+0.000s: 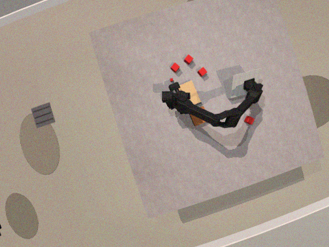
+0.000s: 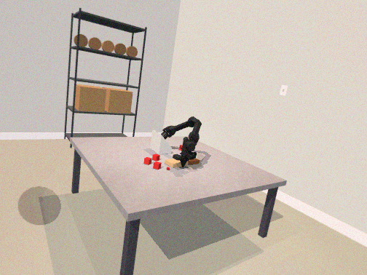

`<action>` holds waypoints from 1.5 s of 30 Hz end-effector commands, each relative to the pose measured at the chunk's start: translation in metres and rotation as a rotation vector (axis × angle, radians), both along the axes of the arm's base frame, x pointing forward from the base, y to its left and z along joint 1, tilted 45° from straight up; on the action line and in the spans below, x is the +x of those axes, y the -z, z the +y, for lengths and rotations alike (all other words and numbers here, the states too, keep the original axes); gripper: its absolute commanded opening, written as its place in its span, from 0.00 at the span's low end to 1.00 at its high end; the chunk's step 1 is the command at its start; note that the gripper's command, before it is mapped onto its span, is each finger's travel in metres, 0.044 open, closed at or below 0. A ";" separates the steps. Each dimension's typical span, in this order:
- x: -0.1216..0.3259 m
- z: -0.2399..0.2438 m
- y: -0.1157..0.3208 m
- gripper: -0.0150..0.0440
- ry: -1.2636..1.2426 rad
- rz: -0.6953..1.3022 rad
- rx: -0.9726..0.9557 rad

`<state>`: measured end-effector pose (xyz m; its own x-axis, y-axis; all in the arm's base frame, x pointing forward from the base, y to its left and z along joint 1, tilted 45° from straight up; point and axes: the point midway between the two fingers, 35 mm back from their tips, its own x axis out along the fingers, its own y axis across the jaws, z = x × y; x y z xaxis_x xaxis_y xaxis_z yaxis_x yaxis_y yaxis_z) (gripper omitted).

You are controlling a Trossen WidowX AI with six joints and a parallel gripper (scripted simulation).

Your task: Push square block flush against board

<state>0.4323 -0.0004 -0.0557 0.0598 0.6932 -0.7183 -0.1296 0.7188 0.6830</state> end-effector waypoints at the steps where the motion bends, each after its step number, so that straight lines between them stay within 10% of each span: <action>1: -0.005 -0.001 0.001 0.25 0.011 0.001 0.004; 45: 0.030 -0.001 -0.003 0.25 0.011 -0.001 0.004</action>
